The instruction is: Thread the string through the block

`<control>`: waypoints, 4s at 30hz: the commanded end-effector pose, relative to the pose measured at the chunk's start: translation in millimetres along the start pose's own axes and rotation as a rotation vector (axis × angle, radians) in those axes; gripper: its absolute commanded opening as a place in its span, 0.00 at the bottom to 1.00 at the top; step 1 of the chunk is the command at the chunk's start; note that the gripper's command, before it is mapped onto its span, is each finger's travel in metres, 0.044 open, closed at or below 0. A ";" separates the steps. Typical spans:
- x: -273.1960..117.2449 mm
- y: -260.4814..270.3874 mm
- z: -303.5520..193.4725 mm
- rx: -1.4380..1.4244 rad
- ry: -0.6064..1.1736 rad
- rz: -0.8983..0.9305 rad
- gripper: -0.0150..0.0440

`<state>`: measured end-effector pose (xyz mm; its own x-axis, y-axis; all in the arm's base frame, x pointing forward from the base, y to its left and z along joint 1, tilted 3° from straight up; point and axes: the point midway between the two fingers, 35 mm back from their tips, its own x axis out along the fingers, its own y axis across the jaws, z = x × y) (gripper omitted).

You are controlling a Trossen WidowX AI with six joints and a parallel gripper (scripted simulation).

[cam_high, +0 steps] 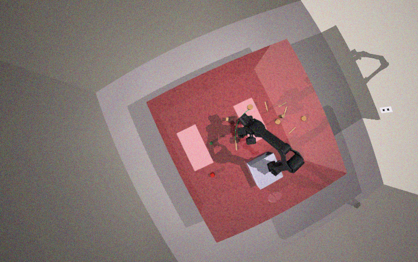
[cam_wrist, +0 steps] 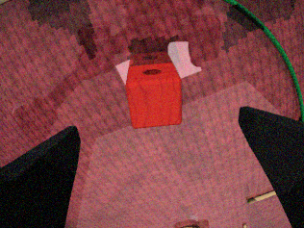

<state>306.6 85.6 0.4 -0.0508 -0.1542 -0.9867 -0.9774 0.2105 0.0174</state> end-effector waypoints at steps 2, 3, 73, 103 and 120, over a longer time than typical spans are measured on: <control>-11.1 3.5 -4.2 -0.476 -0.103 -0.066 1.00; -11.1 3.5 -4.2 -0.476 -0.103 -0.066 1.00; -10.3 2.5 -4.7 -0.471 -0.099 -0.065 0.49; -19.2 72.0 82.1 -1.533 -0.070 -0.120 0.83; -19.2 72.0 82.1 -1.533 -0.070 -0.120 0.46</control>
<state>255.0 183.5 9.2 0.0134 -0.0398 -0.9991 -0.2480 -0.9681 0.0353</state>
